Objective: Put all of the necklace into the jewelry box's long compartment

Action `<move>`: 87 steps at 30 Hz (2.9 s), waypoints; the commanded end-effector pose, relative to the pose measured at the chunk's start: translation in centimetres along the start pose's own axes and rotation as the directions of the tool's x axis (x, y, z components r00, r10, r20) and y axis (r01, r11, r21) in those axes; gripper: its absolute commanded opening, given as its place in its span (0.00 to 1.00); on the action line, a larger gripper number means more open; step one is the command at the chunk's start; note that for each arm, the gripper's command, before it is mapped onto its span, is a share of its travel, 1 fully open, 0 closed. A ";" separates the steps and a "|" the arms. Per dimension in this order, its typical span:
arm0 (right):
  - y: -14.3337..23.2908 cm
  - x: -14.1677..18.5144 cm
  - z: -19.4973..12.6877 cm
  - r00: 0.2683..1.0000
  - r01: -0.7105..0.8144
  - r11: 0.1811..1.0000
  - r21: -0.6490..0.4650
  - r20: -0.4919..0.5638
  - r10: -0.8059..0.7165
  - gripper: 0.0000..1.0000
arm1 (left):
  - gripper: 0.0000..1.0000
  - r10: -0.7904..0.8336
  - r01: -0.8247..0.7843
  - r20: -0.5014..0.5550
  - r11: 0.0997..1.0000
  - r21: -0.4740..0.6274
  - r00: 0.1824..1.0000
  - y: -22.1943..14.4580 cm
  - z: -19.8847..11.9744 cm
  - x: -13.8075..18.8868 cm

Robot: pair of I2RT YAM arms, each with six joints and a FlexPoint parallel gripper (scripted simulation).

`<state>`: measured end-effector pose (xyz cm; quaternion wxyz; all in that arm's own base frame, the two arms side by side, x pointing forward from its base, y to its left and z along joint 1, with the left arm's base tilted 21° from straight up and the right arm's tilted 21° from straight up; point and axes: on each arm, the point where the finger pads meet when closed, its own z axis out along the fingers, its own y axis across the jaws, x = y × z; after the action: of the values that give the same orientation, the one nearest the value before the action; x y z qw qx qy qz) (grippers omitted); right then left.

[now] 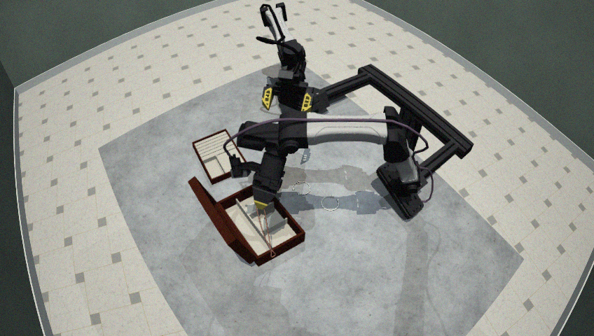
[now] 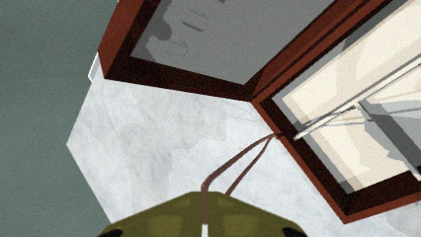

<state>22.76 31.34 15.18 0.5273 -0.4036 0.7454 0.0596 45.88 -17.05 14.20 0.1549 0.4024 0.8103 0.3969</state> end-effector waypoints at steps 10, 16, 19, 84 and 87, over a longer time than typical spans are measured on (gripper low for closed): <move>-2.3 -3.1 -5.0 0.999 -0.031 0.998 0.058 0.045 0.028 1.00 | 0.00 0.309 -0.272 0.233 0.946 -0.179 0.922 0.4 -5.9 -5.0; -3.4 -4.3 -7.1 0.997 -0.042 0.996 0.081 0.066 0.037 1.00 | 0.00 0.406 -0.353 0.259 0.907 -0.229 0.876 -0.2 -7.1 -6.2; -3.8 -4.8 -8.0 0.997 -0.042 0.995 0.094 0.068 0.036 1.00 | 0.00 0.459 -0.398 0.266 0.882 -0.253 0.848 -0.7 -7.5 -6.9; -4.5 -6.9 -9.0 0.989 -0.051 0.993 0.108 0.143 0.035 1.00 | 0.00 0.609 -0.523 0.277 0.787 -0.329 0.743 -5.6 -2.1 -8.9; -4.5 -6.9 -9.0 0.989 -0.051 0.993 0.108 0.143 0.035 1.00 | 0.00 0.631 -0.557 0.258 0.772 -0.306 0.732 -6.5 -1.1 -8.2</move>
<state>20.15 26.84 24.94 0.5875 -0.3561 0.7252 0.0466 46.51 -26.42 10.30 0.2016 0.6826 0.5548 0.4308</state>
